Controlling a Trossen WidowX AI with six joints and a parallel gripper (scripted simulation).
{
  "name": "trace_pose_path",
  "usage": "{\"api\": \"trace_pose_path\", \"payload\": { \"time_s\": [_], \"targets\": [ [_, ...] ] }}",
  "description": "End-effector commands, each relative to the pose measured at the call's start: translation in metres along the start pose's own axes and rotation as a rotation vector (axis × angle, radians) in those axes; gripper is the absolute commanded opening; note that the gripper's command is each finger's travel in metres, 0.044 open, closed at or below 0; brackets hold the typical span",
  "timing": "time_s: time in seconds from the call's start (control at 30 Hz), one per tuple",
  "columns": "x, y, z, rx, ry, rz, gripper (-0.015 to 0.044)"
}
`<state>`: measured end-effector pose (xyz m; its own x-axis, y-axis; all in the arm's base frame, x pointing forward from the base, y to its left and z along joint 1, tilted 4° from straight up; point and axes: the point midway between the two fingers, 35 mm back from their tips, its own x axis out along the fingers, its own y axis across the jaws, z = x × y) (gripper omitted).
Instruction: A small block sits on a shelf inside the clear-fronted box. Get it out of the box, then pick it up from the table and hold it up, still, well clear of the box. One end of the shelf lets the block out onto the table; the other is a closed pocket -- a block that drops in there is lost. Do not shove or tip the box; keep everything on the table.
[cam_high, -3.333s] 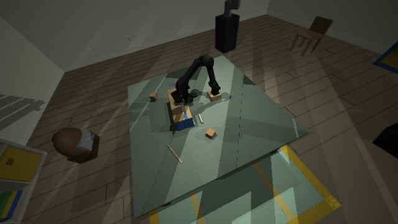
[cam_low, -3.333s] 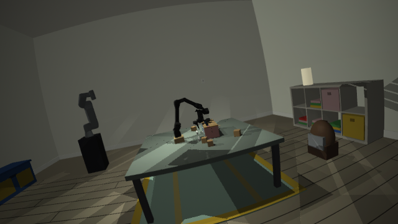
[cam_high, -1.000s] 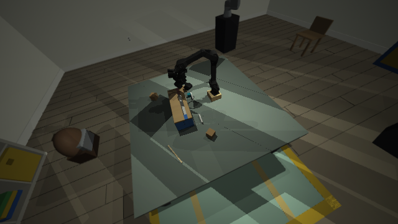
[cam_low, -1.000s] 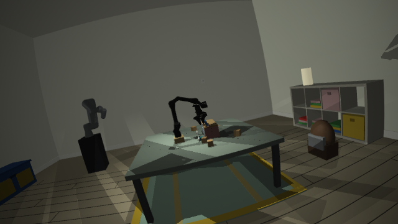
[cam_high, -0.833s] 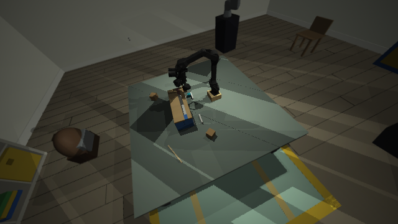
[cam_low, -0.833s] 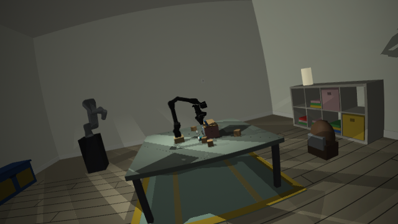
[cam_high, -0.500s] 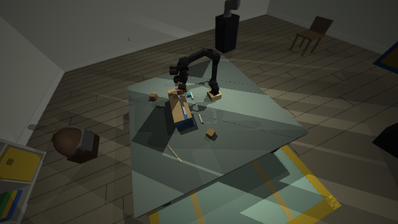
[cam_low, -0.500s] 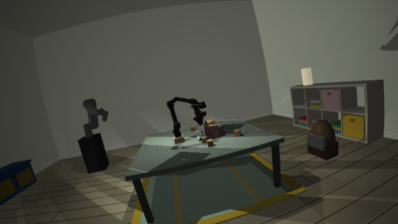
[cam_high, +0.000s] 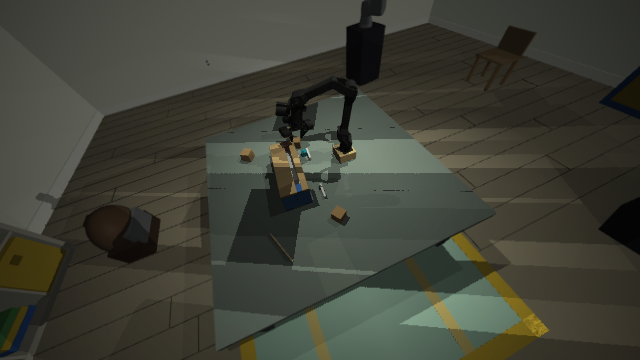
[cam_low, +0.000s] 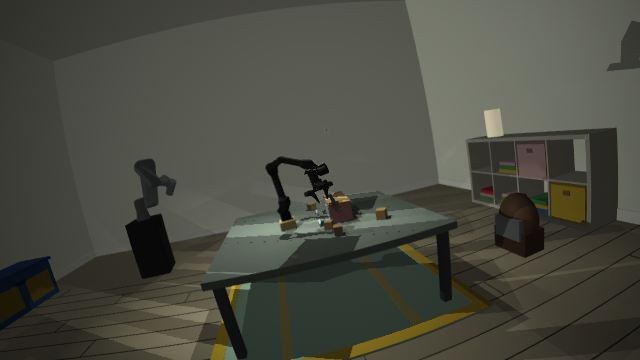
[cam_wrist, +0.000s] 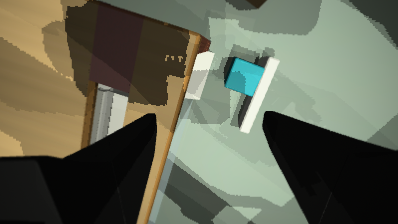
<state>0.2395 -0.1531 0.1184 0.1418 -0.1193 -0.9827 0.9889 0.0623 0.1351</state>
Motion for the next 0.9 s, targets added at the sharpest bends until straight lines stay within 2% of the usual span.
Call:
{"api": "trace_pose_path", "payload": {
  "time_s": [0.0,0.53,0.87],
  "targets": [
    [-0.0108,-0.0089,0.0075,0.936,0.067,0.127,0.0285],
    [-0.0133,-0.0169,0.0125,1.849,0.206,0.151,0.0285],
    [-0.0134,-0.0170,0.0125,1.861,0.209,0.151,0.0285]
  ]
}}
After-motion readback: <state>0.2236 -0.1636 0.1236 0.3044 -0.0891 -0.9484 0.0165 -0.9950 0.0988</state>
